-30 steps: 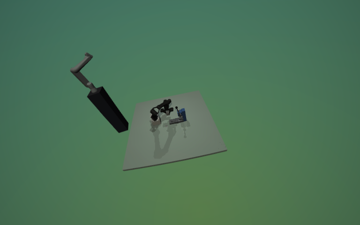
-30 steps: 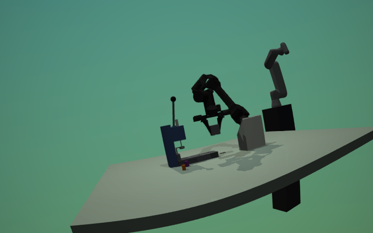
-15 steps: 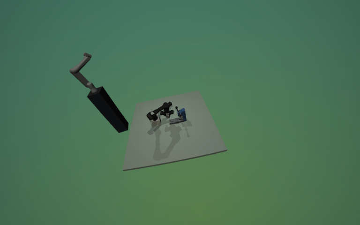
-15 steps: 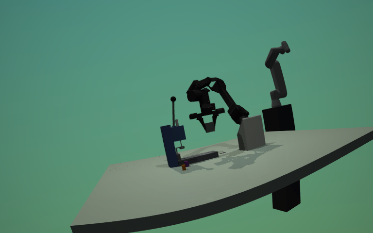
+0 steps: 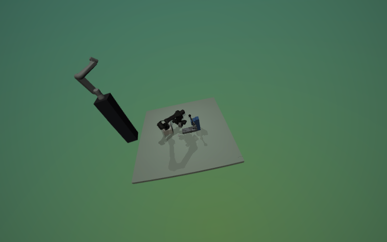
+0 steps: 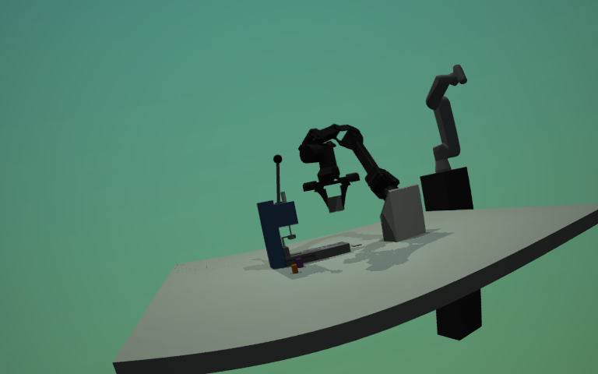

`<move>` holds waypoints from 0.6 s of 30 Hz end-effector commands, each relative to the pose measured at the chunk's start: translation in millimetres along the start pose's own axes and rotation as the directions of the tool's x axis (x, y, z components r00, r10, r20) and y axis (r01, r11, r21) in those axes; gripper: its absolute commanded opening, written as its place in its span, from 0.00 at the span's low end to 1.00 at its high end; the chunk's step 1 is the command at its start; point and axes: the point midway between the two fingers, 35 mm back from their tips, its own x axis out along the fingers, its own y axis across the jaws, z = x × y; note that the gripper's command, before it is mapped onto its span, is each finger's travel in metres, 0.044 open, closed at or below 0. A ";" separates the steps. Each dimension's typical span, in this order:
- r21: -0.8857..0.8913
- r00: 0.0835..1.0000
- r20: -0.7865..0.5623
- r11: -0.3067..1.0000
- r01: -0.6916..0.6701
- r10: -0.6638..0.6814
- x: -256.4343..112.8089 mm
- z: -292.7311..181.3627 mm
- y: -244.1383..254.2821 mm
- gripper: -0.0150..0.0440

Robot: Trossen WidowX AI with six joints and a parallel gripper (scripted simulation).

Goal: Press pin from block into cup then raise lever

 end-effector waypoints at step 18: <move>0.671 1.000 -0.002 0.741 0.003 -0.002 -0.4 -0.7 -0.6 0.25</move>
